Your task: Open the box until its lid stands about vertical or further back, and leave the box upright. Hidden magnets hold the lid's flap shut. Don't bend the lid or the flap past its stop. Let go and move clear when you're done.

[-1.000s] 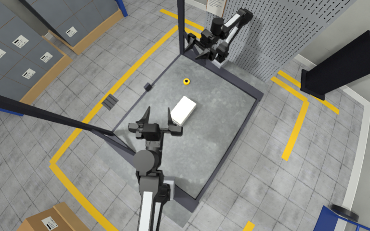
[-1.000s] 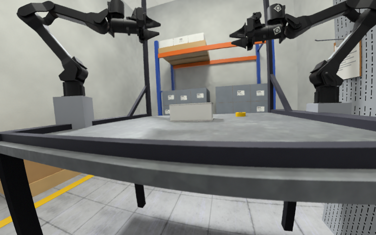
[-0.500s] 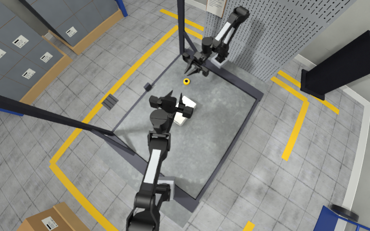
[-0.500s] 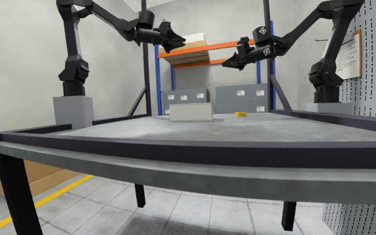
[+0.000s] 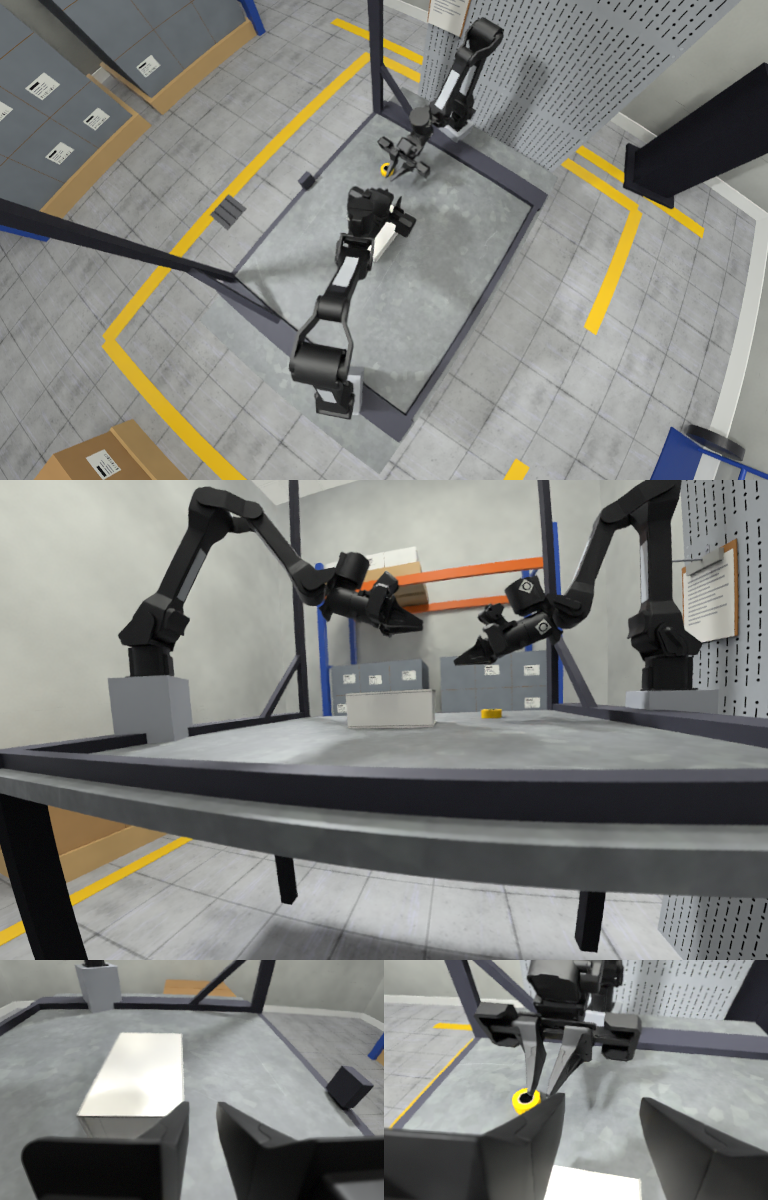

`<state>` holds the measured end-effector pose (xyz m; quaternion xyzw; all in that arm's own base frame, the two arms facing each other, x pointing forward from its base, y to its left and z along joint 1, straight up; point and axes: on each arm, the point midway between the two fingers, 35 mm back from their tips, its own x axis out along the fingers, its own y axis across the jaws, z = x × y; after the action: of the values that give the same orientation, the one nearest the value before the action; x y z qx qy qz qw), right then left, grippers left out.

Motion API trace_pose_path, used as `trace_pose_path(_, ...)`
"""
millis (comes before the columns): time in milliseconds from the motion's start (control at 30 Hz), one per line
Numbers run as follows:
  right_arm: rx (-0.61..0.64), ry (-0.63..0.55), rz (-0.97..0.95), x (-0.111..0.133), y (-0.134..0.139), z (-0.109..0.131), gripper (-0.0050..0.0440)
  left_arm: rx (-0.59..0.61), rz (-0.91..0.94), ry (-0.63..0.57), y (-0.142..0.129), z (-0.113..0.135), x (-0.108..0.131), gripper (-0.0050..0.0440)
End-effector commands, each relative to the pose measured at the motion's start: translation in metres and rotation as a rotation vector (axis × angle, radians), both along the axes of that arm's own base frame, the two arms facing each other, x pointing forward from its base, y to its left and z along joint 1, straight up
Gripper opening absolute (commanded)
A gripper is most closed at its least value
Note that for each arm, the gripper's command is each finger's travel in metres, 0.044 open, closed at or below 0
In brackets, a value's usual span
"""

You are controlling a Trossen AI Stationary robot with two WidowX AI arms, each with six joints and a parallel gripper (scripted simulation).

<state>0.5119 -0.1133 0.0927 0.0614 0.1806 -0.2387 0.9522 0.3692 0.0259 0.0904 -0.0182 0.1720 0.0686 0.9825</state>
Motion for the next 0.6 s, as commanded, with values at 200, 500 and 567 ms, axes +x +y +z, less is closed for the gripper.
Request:
trace_pose_path(200, 0.011, 0.053, -0.119, 0.029, -0.032, -0.076, 0.0193, -0.002, 0.04, 0.09, 0.007, -0.054, -0.013, 0.008)
trace_pose_path(500, 0.011, 0.054, -0.111, 0.029, -0.03, -0.078, 0.0193, -0.002, 0.032, 0.073, 0.006, -0.048, -0.009, 0.008)
trace_pose_path(567, 0.011, 0.053, -0.111, 0.03, -0.03, -0.08, 0.0193, -0.002, 0.032, 0.073, 0.006, -0.048, -0.009, 0.008)
